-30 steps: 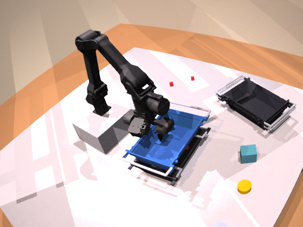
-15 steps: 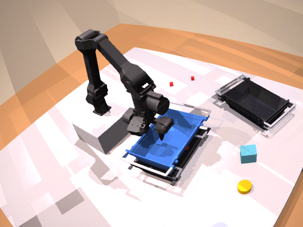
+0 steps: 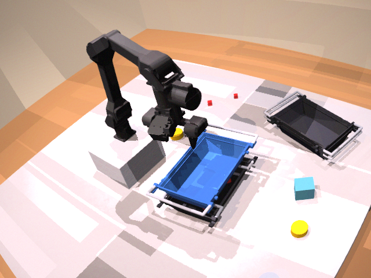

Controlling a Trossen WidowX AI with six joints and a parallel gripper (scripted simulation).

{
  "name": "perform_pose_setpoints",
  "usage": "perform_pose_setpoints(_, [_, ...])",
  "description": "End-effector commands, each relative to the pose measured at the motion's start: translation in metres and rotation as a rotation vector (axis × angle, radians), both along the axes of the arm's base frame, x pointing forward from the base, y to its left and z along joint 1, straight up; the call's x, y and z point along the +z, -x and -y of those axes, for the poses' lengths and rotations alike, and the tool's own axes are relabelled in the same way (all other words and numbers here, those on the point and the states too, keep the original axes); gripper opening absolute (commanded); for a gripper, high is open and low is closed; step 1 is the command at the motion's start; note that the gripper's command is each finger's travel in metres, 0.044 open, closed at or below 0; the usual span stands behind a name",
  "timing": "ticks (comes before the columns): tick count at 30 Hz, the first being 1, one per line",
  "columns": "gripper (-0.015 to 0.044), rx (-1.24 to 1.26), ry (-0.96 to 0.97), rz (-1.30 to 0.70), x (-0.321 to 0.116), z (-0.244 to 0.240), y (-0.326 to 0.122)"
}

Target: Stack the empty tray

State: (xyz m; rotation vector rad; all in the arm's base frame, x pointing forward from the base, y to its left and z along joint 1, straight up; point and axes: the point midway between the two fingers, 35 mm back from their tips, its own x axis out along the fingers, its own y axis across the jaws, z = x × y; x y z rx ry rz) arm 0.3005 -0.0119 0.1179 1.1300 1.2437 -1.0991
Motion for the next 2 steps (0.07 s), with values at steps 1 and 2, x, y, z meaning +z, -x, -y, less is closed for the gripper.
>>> perform_pose_setpoints(1, [0.044,0.001,0.003,0.0,0.0124,0.0003,0.0018])
perform_pose_setpoints(2, [0.044,0.0,0.0,0.002,0.0045,0.0002,0.0017])
